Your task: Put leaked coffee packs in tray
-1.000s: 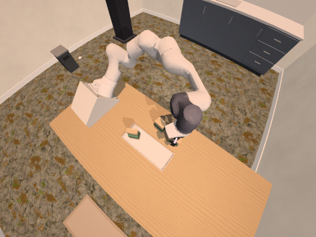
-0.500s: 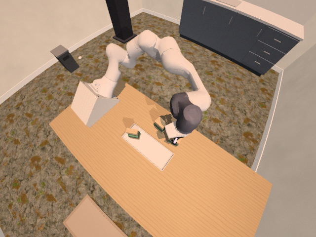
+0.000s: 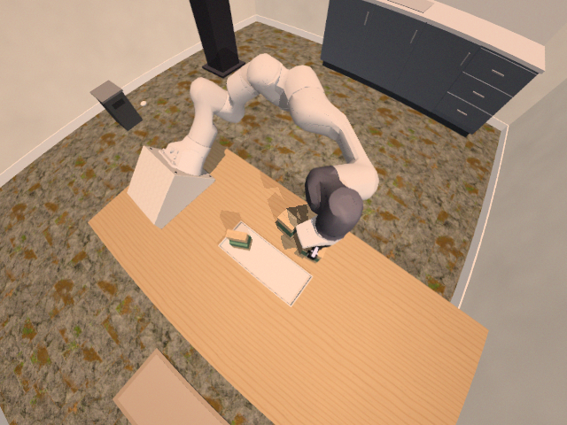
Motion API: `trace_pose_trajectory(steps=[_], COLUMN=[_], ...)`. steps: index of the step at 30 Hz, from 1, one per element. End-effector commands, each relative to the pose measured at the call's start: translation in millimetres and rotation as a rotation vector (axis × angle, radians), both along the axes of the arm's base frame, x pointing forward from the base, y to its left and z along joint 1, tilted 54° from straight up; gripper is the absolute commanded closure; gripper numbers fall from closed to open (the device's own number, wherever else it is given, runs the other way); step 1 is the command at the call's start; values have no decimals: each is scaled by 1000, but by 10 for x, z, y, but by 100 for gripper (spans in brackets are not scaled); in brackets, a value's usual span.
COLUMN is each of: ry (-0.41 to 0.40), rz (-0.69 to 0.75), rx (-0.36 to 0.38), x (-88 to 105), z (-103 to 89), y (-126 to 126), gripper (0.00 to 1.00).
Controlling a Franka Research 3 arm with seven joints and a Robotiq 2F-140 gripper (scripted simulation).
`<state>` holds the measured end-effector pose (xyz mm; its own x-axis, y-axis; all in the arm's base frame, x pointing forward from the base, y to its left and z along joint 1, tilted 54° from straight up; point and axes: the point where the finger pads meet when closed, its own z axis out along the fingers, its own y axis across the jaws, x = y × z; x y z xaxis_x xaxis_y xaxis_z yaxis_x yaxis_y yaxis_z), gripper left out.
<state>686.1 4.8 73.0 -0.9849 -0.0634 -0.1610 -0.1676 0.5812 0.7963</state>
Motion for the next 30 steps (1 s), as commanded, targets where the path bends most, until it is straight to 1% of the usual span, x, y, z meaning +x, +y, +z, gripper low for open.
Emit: trace_pose_trajectory(steps=[1,22,23,30], ry=[-6,-6,-6,-6], rz=[1,1,1,1], rx=[1,1,1,1], x=[5,5,5,5], z=[-9,-9,-9,-9], y=[2,2,2,2], gripper=[76,76,45,45])
